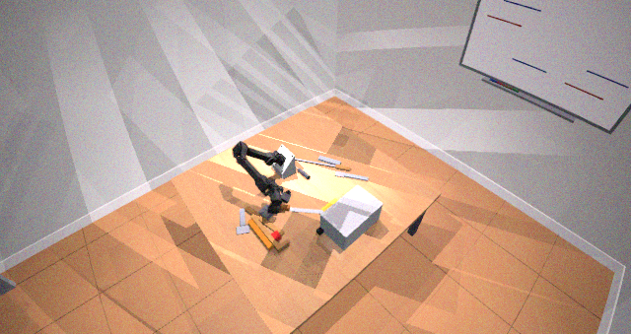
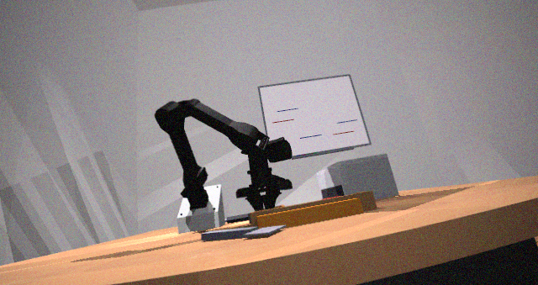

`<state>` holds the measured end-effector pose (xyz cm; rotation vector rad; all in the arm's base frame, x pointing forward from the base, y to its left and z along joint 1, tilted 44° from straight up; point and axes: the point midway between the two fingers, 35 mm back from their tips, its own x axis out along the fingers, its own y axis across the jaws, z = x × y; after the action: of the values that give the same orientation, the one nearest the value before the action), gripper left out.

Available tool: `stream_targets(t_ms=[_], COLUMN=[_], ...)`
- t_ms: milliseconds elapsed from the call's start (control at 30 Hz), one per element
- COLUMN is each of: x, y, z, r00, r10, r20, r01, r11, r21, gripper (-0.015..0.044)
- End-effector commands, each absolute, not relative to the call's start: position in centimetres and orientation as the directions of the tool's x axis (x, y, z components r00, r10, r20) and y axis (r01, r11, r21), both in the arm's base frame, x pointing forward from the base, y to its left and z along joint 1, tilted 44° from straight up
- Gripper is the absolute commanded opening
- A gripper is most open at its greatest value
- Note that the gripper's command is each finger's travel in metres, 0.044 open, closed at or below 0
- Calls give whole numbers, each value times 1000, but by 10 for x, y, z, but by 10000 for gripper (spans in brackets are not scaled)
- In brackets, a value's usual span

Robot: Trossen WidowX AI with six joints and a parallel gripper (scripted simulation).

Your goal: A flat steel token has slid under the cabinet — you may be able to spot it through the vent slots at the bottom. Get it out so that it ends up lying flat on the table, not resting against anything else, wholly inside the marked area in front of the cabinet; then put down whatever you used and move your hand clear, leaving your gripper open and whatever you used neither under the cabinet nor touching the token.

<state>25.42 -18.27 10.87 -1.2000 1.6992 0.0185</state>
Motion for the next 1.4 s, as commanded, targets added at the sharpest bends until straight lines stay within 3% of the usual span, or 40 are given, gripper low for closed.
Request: stream_targets(t_ms=[0, 1367], x=[257, 281], y=[-191, -173], z=[120, 103], r00=[18, 18], r10=[-704, -702], r20=[-710, -712], r01=[-692, -691], r11=[504, 506], r21=[-517, -516], gripper=[0, 0])
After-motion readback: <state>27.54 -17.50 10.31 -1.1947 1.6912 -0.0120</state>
